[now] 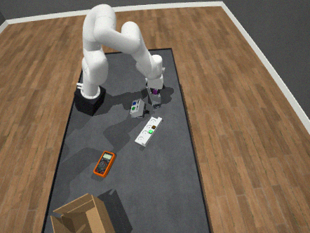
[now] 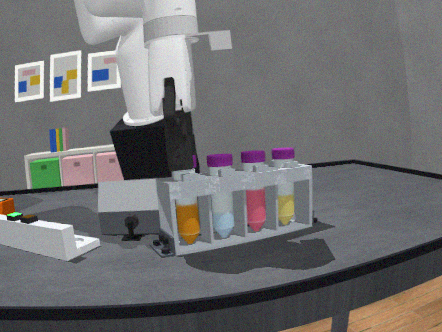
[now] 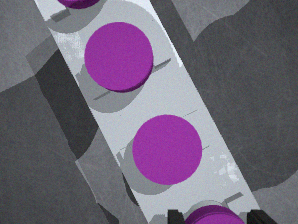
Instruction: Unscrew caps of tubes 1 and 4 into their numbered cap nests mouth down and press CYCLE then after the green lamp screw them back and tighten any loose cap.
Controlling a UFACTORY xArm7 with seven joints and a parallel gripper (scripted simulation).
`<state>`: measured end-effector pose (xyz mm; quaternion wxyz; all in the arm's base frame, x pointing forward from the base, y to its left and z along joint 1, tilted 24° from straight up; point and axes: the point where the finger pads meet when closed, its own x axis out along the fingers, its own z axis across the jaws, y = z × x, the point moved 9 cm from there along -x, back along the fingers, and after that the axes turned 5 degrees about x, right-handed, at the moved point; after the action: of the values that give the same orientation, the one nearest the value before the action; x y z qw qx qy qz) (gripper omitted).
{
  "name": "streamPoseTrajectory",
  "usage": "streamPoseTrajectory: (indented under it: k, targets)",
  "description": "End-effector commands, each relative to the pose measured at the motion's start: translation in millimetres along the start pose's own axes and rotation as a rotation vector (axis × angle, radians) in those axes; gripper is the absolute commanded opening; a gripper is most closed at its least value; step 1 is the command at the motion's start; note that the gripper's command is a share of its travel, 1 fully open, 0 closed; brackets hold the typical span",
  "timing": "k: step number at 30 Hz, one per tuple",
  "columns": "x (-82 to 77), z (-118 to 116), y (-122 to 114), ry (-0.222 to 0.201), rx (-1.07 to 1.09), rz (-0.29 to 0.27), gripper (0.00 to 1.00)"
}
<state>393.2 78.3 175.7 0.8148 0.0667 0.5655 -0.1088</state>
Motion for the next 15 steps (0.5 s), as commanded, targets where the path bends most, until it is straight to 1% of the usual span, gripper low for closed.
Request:
streamPoseTrajectory:
  k: [1, 2, 11, 12, 15]
  targets:
    - [-0.9, -4.3, 5.1, -0.059, 0.271, -0.023, 0.00]
    - [-0.8, -4.6, 5.4, -0.064, 0.301, -0.025, 0.00]
    - [-0.8, -4.6, 5.4, -0.064, 0.301, -0.025, 0.00]
    - [-0.8, -4.6, 5.4, -0.064, 0.301, -0.025, 0.46]
    - [-0.8, -4.6, 5.4, -0.064, 0.301, -0.025, 0.46]
